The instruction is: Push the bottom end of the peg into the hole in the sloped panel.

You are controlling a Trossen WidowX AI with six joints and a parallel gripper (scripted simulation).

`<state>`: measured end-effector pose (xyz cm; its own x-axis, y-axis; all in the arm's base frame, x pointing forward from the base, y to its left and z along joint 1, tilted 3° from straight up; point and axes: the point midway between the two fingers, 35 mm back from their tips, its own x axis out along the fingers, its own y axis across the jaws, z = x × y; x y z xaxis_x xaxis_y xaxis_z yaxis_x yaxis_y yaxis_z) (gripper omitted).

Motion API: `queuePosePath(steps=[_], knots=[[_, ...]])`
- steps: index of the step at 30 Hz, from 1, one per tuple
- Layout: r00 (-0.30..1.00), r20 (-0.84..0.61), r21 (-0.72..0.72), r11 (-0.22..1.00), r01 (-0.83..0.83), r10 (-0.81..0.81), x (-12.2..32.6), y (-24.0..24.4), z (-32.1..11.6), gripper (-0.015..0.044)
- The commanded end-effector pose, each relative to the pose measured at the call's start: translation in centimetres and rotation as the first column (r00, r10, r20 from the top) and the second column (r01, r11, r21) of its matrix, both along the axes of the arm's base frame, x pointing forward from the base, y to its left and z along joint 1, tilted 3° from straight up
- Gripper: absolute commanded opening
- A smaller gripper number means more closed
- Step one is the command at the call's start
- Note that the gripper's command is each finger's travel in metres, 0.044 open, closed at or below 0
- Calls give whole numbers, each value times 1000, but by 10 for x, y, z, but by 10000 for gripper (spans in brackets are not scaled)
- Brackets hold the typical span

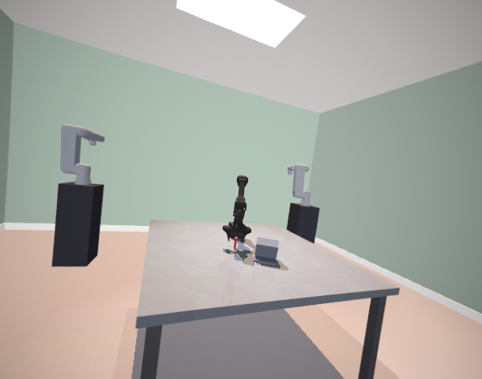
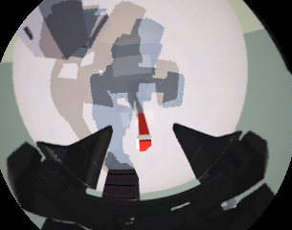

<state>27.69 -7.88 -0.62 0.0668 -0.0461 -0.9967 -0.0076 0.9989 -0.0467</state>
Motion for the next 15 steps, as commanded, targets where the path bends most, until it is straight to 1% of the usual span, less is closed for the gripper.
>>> queuePosePath(steps=[1,6,15], knots=[[1000,-5,8,1000,2,-2,-2,1,-9,440],[1000,-5,8,1000,2,-2,-2,1,-10,440],[1000,-3,1,1000,1,-1,-1,0,-7,204]])
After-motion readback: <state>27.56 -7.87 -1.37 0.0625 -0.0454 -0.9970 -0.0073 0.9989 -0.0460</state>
